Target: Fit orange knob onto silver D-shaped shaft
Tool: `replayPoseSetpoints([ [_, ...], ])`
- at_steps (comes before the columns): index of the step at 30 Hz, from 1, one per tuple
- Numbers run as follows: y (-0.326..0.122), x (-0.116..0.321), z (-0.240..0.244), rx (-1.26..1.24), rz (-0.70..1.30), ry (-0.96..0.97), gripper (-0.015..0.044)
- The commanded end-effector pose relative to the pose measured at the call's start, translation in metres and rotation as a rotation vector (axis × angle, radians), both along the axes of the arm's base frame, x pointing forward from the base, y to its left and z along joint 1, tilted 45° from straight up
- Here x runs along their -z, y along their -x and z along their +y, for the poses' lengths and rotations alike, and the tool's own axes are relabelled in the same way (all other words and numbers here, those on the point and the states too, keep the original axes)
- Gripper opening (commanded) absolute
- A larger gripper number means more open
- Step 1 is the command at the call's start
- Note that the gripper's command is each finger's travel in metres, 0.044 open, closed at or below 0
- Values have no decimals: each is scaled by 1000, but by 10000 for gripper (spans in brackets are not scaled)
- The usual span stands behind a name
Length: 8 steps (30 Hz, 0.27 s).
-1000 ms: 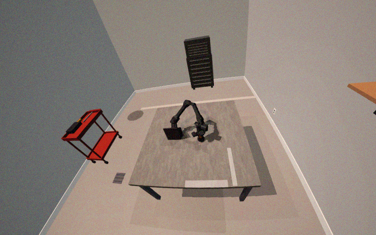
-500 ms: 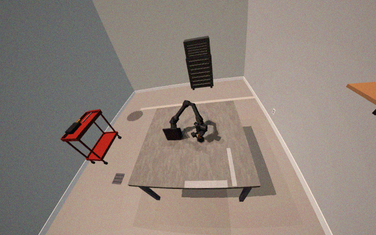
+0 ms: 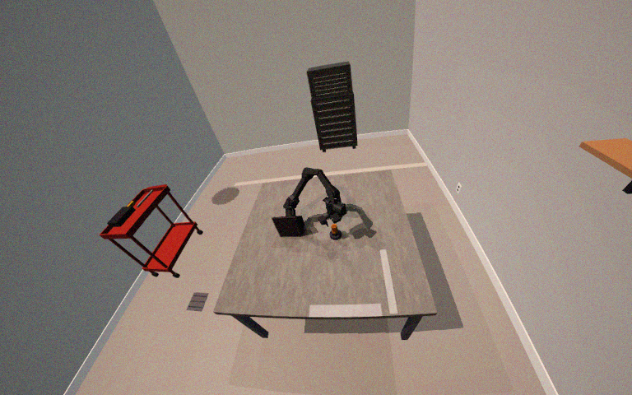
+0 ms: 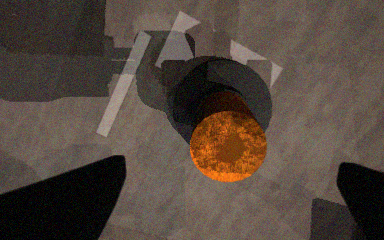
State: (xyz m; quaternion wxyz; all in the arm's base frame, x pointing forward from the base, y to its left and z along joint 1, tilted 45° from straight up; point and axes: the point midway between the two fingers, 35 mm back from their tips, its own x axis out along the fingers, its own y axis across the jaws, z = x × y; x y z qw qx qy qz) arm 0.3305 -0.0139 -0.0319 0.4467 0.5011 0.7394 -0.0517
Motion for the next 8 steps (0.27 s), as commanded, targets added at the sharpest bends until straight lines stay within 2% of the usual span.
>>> replayPoseSetpoints([
  [1, -1, -16, -14, -6, -5, 3, 440],
  [8, -4, -14, -15, -6, -5, 3, 440],
])
